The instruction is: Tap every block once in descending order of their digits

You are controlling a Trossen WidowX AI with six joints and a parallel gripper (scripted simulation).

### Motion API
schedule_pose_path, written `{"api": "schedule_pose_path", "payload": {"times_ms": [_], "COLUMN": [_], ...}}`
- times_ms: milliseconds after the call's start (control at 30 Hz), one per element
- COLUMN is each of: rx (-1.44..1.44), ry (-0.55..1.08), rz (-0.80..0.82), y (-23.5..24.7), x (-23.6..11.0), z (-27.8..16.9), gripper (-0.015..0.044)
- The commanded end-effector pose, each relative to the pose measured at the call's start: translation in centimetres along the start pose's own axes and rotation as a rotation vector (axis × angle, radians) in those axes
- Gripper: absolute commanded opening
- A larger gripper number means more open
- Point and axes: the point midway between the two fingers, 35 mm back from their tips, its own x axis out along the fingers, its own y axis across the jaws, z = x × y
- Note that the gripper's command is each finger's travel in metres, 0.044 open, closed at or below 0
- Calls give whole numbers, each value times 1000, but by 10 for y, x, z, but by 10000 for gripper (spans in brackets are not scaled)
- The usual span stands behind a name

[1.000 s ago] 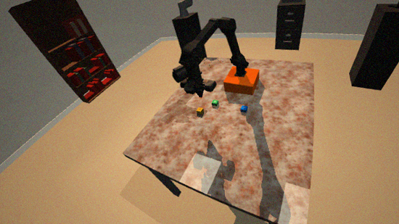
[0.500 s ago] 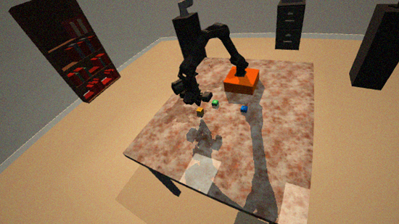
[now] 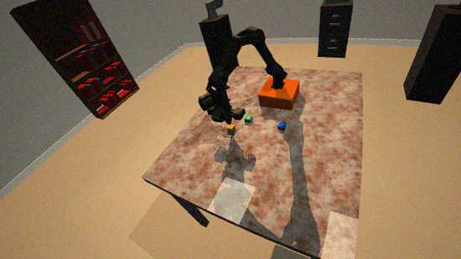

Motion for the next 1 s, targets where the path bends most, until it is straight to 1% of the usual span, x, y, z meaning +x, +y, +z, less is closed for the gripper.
{"api": "schedule_pose_path", "payload": {"times_ms": [0,300,500,600,733,800,967], "rx": [3,3,3,3,3,3,3], "ry": [2,2,2,2,2,3,5], "rz": [3,4,4,3,3,4,7], "y": [1,1,1,1,1,13,99], "x": [7,21,22,-4,-8,-10,-28], "z": [-1,-1,-1,-1,-1,3,20], "gripper": [20,20,20,20,20,72,204]}}
